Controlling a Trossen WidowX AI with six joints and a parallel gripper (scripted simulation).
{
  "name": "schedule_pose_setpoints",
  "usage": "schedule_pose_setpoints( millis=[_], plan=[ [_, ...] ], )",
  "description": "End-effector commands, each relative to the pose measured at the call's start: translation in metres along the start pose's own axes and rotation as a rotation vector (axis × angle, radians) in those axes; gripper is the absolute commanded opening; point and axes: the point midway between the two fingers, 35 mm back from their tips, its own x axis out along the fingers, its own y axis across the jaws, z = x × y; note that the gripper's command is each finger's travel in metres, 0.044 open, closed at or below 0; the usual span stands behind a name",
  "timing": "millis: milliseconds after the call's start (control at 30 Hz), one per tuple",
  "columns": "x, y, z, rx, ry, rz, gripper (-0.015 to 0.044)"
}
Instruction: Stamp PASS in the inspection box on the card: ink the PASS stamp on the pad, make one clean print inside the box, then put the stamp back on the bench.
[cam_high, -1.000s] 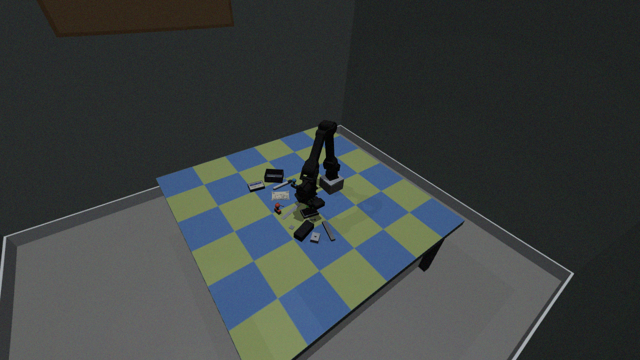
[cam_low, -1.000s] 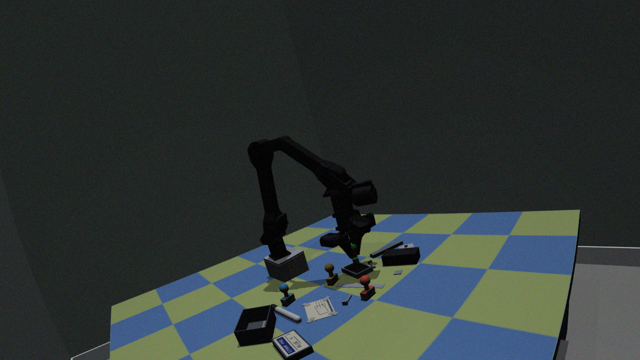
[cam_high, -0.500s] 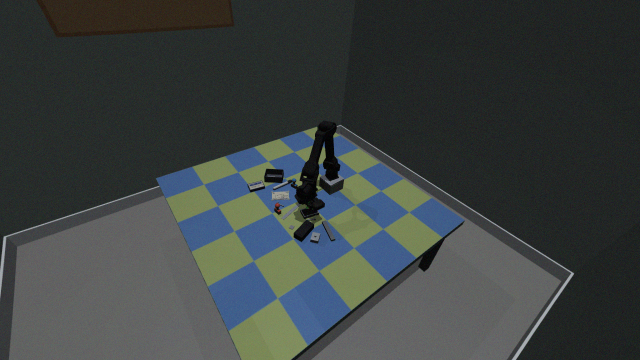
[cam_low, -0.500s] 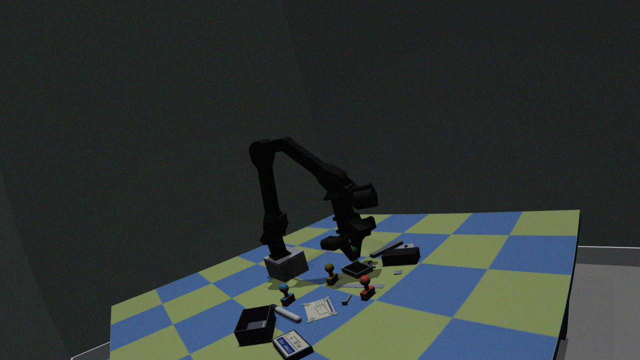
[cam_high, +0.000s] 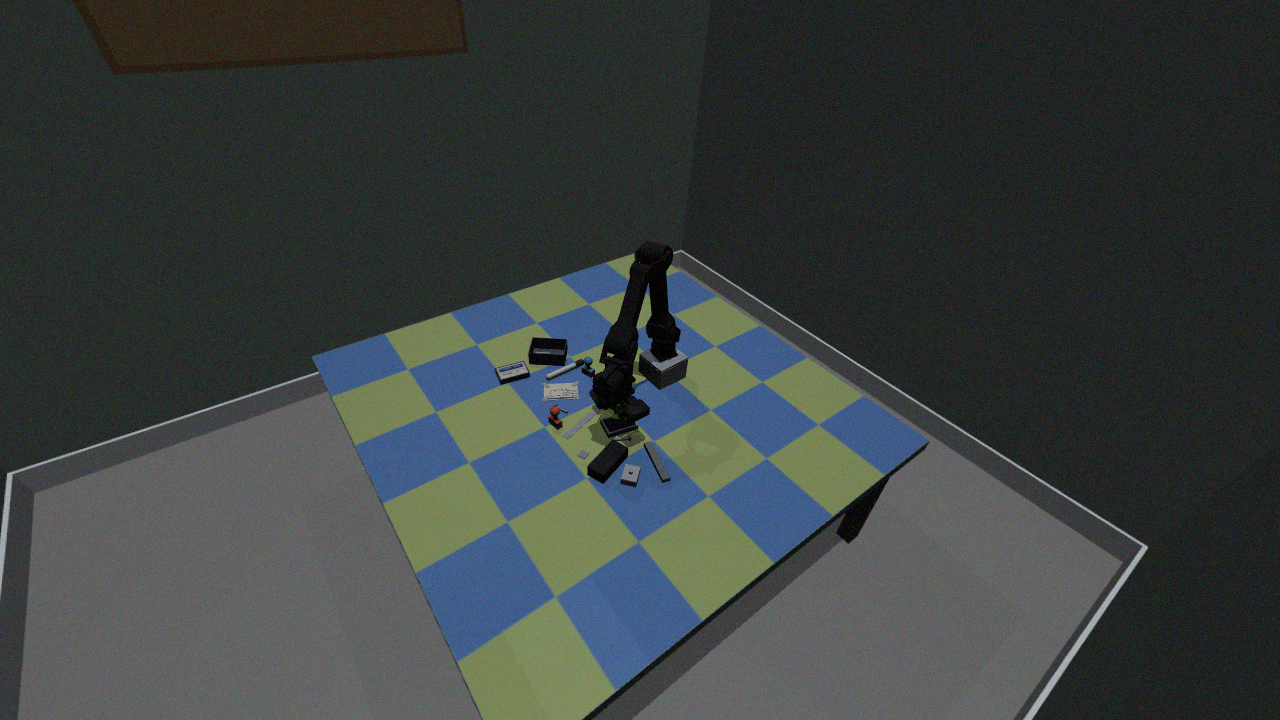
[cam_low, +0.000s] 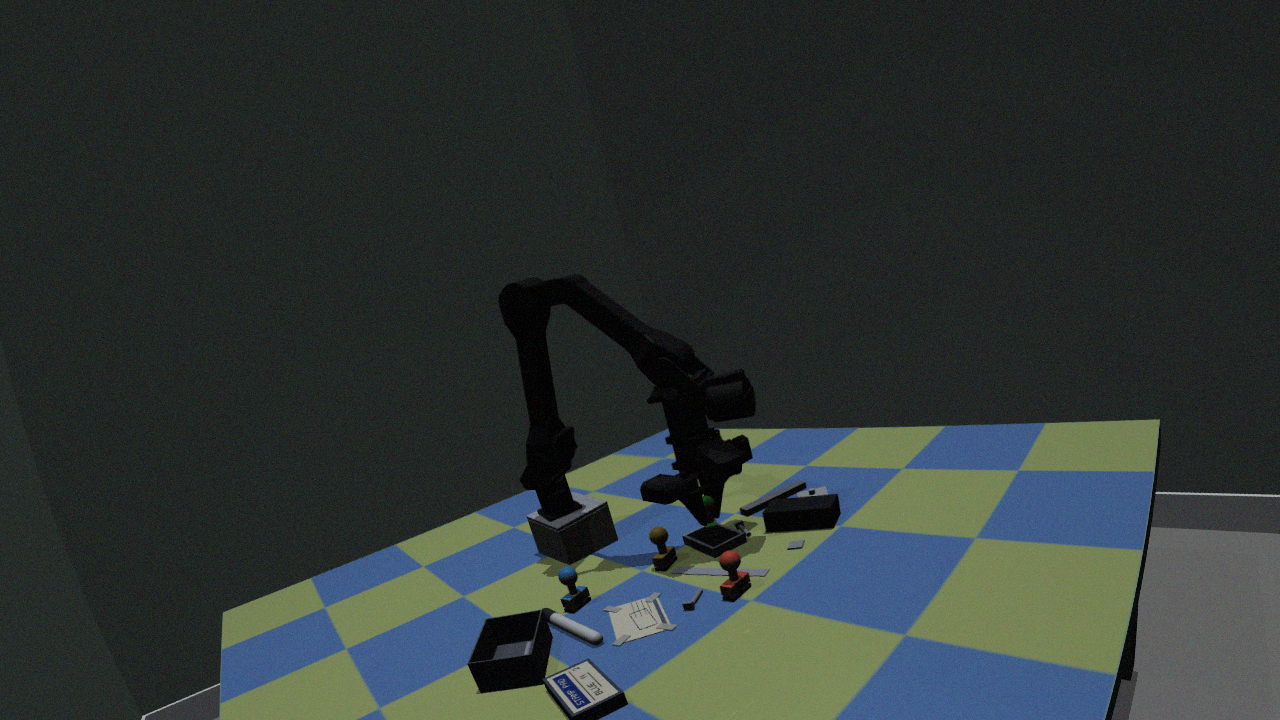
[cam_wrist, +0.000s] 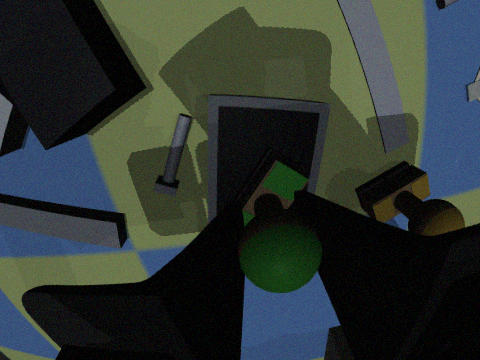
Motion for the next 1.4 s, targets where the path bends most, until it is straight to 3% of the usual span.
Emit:
schedule_pose_setpoints(
  millis=[0,1367],
  plan=[
    [0.0012,-0.0006,0.0002,0.0,-0.002,-0.003,0.0],
    [0.0052,-0.0006,0.0002,-0.001,-0.002,-0.003,0.0]
  ],
)
